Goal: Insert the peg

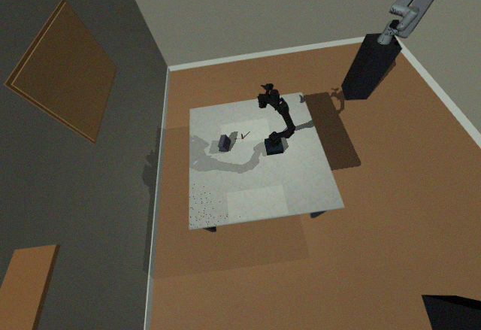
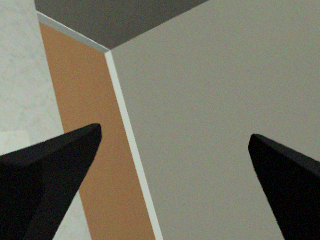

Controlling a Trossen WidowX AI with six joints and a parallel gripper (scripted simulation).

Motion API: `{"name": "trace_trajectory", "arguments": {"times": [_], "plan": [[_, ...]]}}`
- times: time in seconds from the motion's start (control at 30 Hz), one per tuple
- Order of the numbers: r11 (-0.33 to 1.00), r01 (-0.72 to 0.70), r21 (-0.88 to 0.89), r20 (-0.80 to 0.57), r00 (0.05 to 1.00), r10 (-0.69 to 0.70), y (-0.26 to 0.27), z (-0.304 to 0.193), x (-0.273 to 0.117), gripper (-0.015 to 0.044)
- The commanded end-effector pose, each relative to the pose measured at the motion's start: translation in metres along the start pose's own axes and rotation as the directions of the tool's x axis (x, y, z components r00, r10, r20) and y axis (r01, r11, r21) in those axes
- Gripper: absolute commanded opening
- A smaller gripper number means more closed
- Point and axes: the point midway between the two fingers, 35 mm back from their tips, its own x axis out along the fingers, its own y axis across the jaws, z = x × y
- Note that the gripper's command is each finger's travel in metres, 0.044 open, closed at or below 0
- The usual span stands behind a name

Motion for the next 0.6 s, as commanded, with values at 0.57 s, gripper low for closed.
{"name": "trace_trajectory", "arguments": {"times": [0.57], "plan": [[0.898,-0.438,-0.041,-0.043,0.899,0.436,0.122,0.014,0.121,0.044]]}}
